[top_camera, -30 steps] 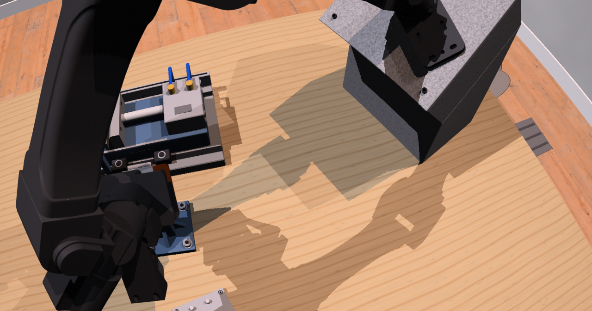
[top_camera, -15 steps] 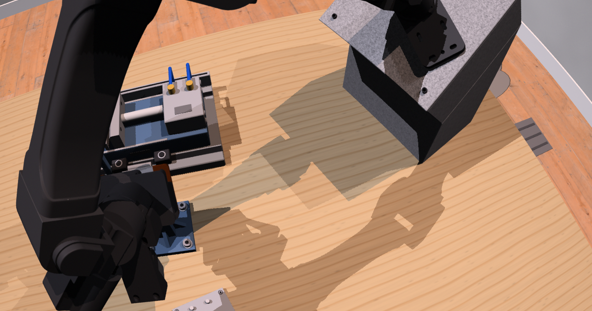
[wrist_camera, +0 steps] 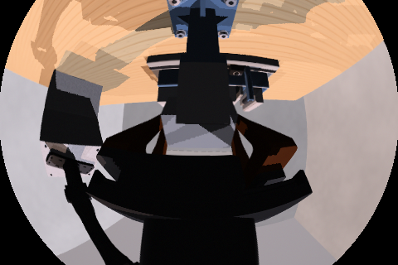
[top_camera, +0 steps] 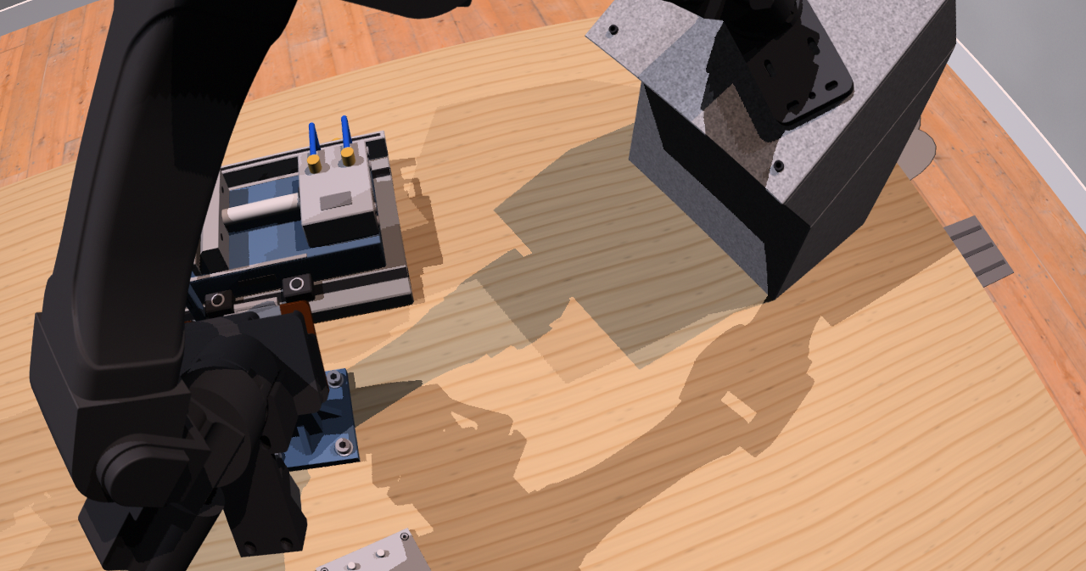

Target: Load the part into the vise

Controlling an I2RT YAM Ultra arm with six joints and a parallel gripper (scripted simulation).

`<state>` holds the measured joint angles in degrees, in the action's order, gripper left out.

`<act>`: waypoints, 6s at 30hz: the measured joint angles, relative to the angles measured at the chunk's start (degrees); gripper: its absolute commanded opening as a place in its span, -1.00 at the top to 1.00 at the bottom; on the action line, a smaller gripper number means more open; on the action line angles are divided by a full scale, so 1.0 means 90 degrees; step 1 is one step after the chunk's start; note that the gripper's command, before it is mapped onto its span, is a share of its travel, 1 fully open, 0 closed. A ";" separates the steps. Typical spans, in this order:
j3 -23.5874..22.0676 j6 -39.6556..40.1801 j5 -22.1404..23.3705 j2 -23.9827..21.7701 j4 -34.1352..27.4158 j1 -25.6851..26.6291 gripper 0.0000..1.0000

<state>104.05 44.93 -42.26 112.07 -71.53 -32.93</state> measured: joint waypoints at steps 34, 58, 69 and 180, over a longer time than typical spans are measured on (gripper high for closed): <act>-0.0032 -0.0063 -0.0002 -0.0112 -0.0034 -0.0068 1.00; -0.0032 -0.0100 0.0000 -0.0308 -0.0240 -0.0070 1.00; -0.0034 -0.0112 0.0000 -0.0347 -0.0301 -0.0102 1.00; -0.1579 0.1166 0.1392 -0.1634 0.1457 0.0389 1.00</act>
<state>89.84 55.42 -29.74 97.36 -58.41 -29.43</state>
